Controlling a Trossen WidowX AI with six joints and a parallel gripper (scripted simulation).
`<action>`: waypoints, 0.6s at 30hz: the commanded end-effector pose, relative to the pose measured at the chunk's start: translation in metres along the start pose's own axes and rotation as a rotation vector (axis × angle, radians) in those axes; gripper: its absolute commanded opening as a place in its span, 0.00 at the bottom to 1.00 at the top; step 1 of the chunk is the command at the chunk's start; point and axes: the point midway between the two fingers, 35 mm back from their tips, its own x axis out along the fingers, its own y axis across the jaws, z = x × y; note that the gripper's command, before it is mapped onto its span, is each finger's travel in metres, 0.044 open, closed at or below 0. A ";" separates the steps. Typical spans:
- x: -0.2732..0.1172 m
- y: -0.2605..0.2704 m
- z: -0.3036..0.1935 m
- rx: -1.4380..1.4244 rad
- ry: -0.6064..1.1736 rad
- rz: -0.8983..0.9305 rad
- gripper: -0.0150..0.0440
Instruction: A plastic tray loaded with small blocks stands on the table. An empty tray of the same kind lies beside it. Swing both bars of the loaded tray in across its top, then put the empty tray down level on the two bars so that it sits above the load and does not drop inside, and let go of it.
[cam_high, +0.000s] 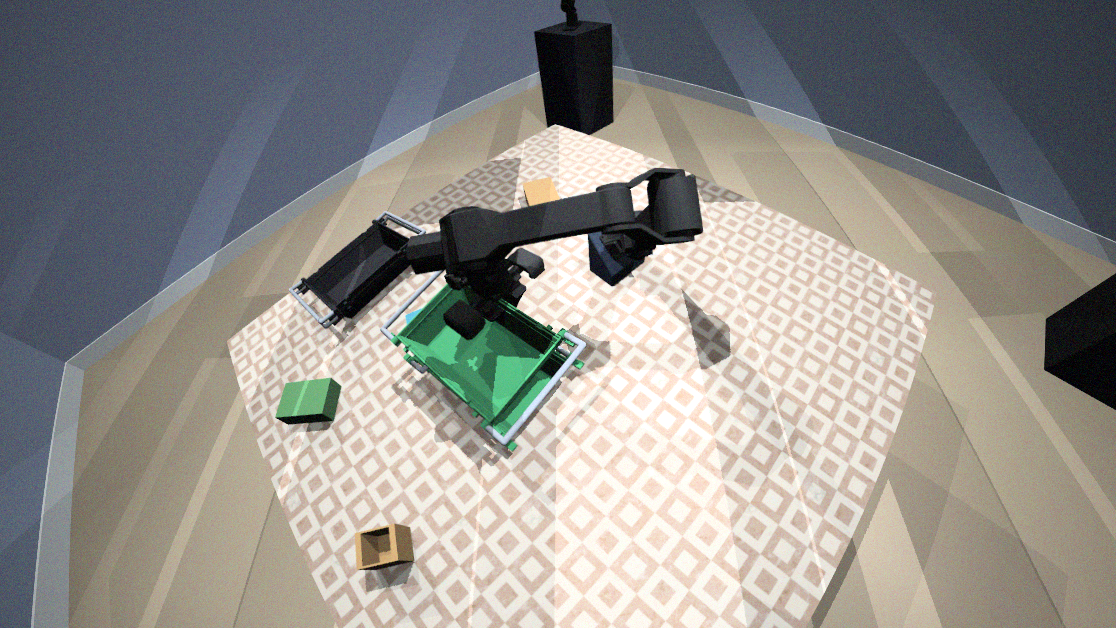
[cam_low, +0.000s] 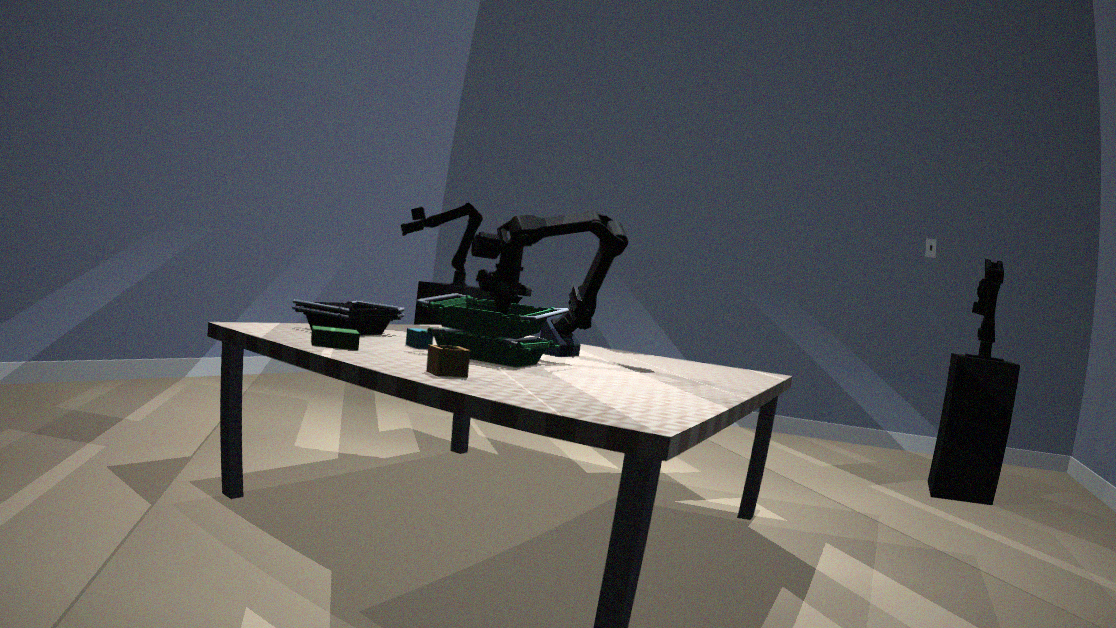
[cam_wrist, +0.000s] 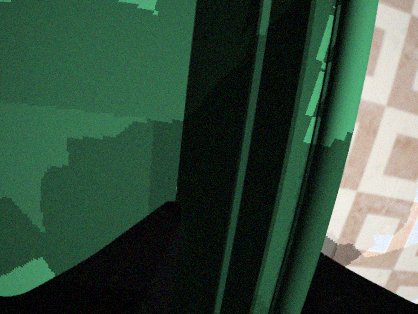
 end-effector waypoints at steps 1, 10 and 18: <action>0.005 -0.002 -0.003 -0.012 0.001 -0.024 0.25; 0.002 -0.001 -0.001 -0.002 0.000 -0.004 0.25; 0.013 -0.004 -0.006 -0.012 0.002 -0.024 0.25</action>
